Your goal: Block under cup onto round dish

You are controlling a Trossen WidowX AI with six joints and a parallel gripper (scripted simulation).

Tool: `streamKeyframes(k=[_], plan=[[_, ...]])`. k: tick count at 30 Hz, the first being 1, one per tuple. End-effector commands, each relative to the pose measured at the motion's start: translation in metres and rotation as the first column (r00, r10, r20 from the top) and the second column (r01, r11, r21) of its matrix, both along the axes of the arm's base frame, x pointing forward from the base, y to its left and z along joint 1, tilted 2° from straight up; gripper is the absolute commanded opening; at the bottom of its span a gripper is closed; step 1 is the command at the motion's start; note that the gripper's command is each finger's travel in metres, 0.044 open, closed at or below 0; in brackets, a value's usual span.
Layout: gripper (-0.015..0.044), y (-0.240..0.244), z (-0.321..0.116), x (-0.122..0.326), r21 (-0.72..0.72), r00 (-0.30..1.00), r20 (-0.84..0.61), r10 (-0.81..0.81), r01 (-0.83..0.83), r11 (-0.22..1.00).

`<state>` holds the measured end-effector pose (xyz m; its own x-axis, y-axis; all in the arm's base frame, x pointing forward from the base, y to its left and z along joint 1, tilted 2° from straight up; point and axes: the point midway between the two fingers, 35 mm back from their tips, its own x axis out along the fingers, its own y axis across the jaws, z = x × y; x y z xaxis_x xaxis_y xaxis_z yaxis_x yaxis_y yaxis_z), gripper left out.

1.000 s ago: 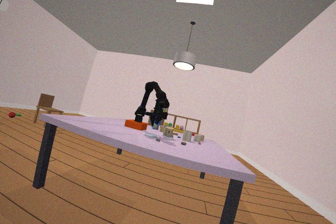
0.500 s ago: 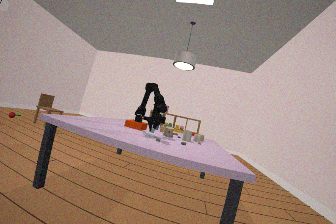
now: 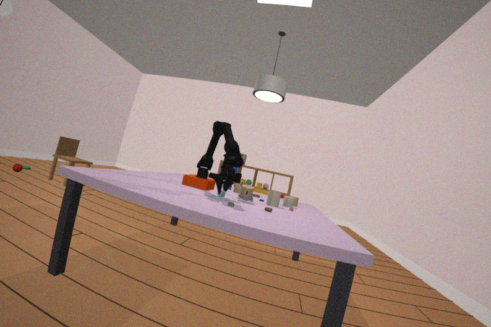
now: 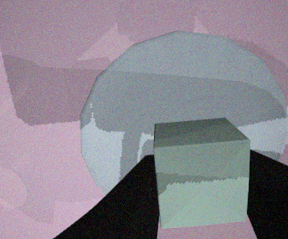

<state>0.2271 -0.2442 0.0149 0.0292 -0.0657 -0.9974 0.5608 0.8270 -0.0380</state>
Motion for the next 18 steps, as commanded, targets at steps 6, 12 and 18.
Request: streamKeyframes(k=[6, 12, 18], plan=[[0.0000, 0.0012, -0.0141, -0.0008, 0.010, 1.000, -0.005, 0.006, -0.006, 1.000], [0.0158, 0.0002, -0.0085, -0.0004, 0.003, 1.000, -0.003, 0.000, 0.000, 1.000], [0.0315, 0.0002, -0.0085, -0.0004, 0.003, 1.000, -0.003, 0.000, 0.000, 1.000]])
